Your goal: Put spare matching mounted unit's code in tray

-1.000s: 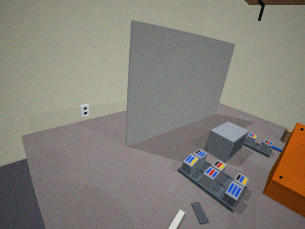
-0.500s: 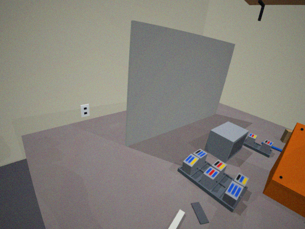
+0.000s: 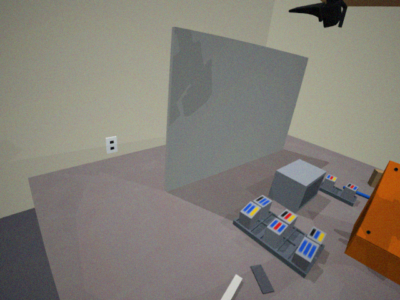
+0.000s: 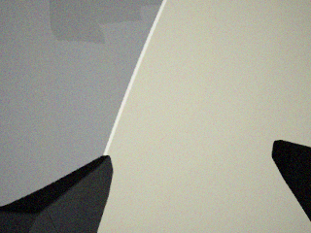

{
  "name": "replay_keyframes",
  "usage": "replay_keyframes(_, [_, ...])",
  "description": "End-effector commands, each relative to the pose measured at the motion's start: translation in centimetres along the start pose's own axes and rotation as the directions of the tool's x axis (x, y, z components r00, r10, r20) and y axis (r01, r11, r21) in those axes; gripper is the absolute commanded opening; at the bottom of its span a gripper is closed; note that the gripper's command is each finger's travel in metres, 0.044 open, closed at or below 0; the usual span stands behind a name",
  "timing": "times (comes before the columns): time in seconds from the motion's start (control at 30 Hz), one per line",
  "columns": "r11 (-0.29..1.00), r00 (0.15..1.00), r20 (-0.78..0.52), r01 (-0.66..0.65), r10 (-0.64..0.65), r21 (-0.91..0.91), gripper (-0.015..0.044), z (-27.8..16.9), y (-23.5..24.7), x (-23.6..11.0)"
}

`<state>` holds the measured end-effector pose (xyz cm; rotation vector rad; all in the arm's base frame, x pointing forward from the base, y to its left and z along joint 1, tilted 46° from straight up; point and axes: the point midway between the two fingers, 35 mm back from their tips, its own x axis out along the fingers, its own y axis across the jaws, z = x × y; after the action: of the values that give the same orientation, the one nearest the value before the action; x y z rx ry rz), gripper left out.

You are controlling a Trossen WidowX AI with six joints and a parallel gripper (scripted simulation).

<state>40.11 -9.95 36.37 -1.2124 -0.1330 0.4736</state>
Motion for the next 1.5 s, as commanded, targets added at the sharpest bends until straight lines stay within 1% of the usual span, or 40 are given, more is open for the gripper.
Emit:
replay_keyframes(0.0, [0.911, 0.983, 0.005, -0.171, 0.183, 0.376, 0.0440, -2.7, 5.5, 4.1])
replay_keyframes(0.13, [0.724, 0.941, 0.039, -0.285, 0.337, 0.628, 0.0440, -4.1, 10.8, 6.7])
replay_keyframes(0.23, [0.527, 0.887, 0.078, -0.339, 0.455, 0.779, 0.0440, -4.5, 15.2, 8.2])
replay_keyframes(0.33, [0.304, 0.813, 0.126, -0.350, 0.568, 0.886, 0.0440, -4.6, 19.5, 9.3])
replay_keyframes(0.43, [0.043, 0.700, 0.189, -0.299, 0.689, 0.953, 0.0440, -4.3, 24.3, 9.8])
replay_keyframes(0.53, [-0.169, 0.576, 0.254, -0.199, 0.776, 0.965, 0.0440, -3.6, 28.4, 9.8])
replay_keyframes(0.63, [-0.329, 0.443, 0.322, -0.063, 0.837, 0.942, 0.0440, -2.6, 31.9, 9.3])
replay_keyframes(0.7, [-0.407, 0.348, 0.368, 0.043, 0.862, 0.912, 0.0440, -1.9, 34.0, 8.8])
replay_keyframes(0.73, [-0.436, 0.301, 0.391, 0.097, 0.870, 0.895, 0.0440, -1.5, 35.0, 8.5])
replay_keyframes(0.77, [-0.447, 0.277, 0.402, 0.125, 0.873, 0.886, 0.0440, -1.3, 35.5, 8.3])
replay_keyframes(0.8, [-0.450, 0.272, 0.404, 0.131, 0.873, 0.883, 0.0440, -1.3, 35.6, 8.3])
replay_keyframes(1.47, [-0.450, 0.272, 0.404, 0.131, 0.873, 0.883, 0.0440, -1.3, 35.6, 8.3])
